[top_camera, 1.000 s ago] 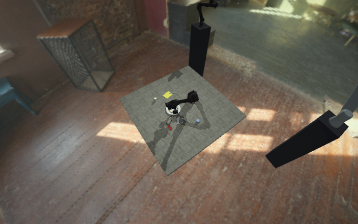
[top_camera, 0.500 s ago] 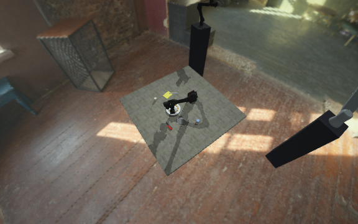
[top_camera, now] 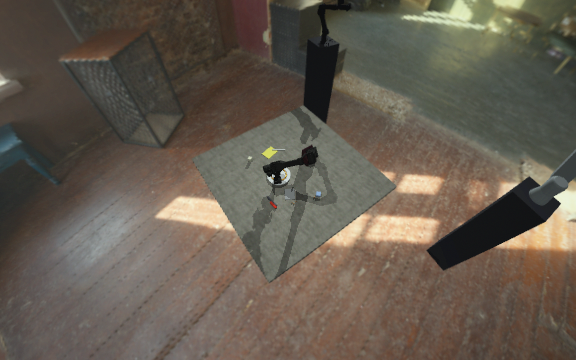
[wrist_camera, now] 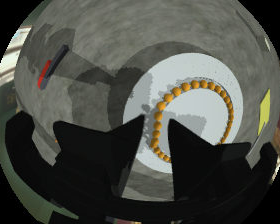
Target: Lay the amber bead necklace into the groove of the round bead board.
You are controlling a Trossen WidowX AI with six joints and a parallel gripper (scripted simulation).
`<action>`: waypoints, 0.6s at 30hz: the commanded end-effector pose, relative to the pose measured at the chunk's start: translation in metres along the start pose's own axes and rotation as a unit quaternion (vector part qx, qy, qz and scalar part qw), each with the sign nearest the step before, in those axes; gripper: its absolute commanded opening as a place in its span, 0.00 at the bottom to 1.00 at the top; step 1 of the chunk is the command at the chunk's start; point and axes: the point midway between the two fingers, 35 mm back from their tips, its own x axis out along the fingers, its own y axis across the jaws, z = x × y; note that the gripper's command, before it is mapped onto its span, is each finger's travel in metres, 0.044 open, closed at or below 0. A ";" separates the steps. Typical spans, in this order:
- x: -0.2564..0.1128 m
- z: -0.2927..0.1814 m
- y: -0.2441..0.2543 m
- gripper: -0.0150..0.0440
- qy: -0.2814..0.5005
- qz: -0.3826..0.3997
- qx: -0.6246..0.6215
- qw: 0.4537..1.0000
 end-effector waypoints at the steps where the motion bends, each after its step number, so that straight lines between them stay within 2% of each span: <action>1: 0.008 -0.001 -0.002 0.46 0.004 0.001 0.006 1.000; 11: 0.019 -0.002 -0.003 0.46 0.005 0.000 0.008 1.000; 15: 0.016 -0.001 -0.002 0.28 0.003 -0.002 0.003 1.000; 18: 0.016 -0.001 -0.002 0.25 0.003 -0.002 0.003 1.000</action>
